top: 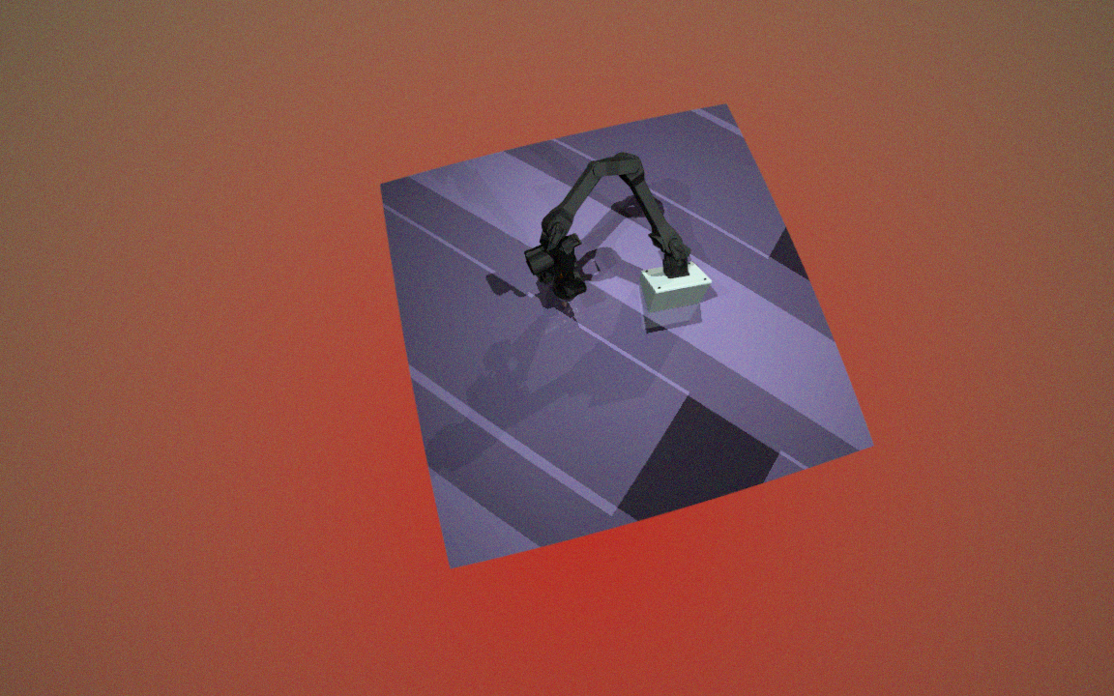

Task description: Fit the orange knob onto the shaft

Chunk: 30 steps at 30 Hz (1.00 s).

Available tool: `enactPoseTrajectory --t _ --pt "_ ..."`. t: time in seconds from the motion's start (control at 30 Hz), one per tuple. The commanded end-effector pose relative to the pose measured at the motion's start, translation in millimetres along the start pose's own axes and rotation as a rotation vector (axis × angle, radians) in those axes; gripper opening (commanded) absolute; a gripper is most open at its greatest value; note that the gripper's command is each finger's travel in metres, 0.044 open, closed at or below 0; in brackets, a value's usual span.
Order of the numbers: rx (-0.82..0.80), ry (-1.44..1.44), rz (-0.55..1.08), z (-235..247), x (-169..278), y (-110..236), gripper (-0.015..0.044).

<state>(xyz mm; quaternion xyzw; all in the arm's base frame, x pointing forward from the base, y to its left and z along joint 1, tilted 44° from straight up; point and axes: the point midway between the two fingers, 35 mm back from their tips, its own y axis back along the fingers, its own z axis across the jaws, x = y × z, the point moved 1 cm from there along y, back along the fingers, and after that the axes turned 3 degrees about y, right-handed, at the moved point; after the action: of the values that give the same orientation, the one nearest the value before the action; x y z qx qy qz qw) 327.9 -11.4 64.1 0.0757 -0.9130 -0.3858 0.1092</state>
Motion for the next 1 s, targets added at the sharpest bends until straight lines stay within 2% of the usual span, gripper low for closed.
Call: enactPoseTrajectory --t 0.0,0.2,0.97 --pt "0.004 0.021 -0.003 -0.7 -1.3 2.5 0.0" --pt "0.004 0.202 -0.003 0.5 -0.8 0.3 0.0" --pt "0.004 0.205 -0.003 -0.1 -1.4 1.6 0.0"
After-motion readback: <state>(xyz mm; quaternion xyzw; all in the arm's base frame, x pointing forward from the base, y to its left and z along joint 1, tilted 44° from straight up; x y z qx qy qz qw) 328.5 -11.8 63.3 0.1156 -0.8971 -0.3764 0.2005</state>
